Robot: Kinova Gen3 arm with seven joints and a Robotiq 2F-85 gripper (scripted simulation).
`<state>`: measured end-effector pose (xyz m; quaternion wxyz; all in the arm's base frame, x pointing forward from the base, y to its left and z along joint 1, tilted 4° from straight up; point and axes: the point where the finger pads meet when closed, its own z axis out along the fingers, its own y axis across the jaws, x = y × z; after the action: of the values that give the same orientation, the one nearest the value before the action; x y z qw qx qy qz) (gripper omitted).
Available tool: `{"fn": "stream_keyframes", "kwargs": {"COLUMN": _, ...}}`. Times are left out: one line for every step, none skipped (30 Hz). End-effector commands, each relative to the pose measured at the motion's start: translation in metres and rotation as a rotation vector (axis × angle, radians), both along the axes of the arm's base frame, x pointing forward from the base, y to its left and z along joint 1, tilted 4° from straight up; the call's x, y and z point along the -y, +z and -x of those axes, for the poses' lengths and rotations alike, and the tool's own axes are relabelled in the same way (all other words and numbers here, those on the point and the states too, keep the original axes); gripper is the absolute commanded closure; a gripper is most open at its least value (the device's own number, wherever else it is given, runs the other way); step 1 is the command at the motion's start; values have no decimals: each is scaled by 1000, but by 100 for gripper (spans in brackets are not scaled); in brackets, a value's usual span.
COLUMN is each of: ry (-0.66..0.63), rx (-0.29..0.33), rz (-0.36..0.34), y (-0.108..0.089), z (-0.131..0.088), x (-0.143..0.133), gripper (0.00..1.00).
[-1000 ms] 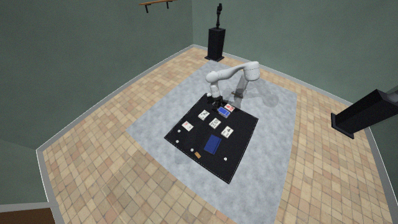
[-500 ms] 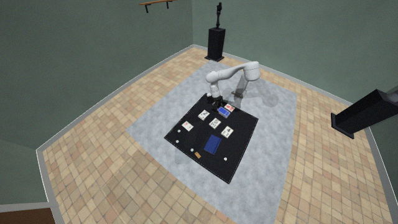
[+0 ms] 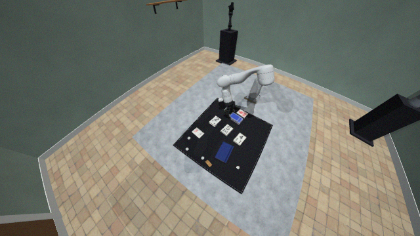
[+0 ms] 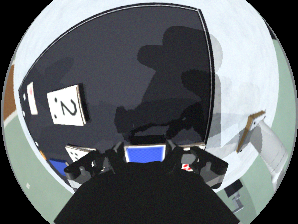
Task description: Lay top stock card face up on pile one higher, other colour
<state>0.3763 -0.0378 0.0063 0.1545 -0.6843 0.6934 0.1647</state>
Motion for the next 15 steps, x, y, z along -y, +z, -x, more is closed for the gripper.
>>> {"fn": "stream_keyframes", "kwargs": {"ry": 0, "rx": 2, "rz": 0, "y": 1, "z": 0, "x": 0, "gripper": 28}}
{"fn": "stream_keyframes", "kwargs": {"ry": 0, "rx": 2, "rz": 0, "y": 1, "z": 0, "x": 0, "gripper": 28}}
{"fn": "stream_keyframes", "kwargs": {"ry": 0, "rx": 2, "rz": 0, "y": 1, "z": 0, "x": 0, "gripper": 28}}
{"fn": "stream_keyframes", "kwargs": {"ry": 0, "rx": 2, "rz": 0, "y": 1, "z": 0, "x": 0, "gripper": 28}}
{"fn": "stream_keyframes", "kwargs": {"ry": 0, "rx": 2, "rz": 0, "y": 1, "z": 0, "x": 0, "gripper": 28}}
{"fn": "stream_keyframes", "kwargs": {"ry": 0, "rx": 2, "rz": 0, "y": 1, "z": 0, "x": 0, "gripper": 28}}
{"fn": "stream_keyframes", "kwargs": {"ry": 0, "rx": 2, "rz": 0, "y": 1, "z": 0, "x": 0, "gripper": 28}}
{"fn": "stream_keyframes", "kwargs": {"ry": 0, "rx": 2, "rz": 0, "y": 1, "z": 0, "x": 0, "gripper": 28}}
{"fn": "stream_keyframes", "kwargs": {"ry": 0, "rx": 2, "rz": 0, "y": 1, "z": 0, "x": 0, "gripper": 28}}
{"fn": "stream_keyframes", "kwargs": {"ry": 0, "rx": 2, "rz": 0, "y": 1, "z": 0, "x": 0, "gripper": 28}}
{"fn": "stream_keyframes", "kwargs": {"ry": 0, "rx": 2, "rz": 0, "y": 1, "z": 0, "x": 0, "gripper": 28}}
{"fn": "stream_keyframes", "kwargs": {"ry": 0, "rx": 2, "rz": 0, "y": 1, "z": 0, "x": 0, "gripper": 28}}
{"fn": "stream_keyframes", "kwargs": {"ry": 0, "rx": 2, "rz": 0, "y": 1, "z": 0, "x": 0, "gripper": 28}}
{"fn": "stream_keyframes", "kwargs": {"ry": 0, "rx": 2, "rz": 0, "y": 1, "z": 0, "x": 0, "gripper": 28}}
{"fn": "stream_keyframes", "kwargs": {"ry": 0, "rx": 2, "rz": 0, "y": 1, "z": 0, "x": 0, "gripper": 28}}
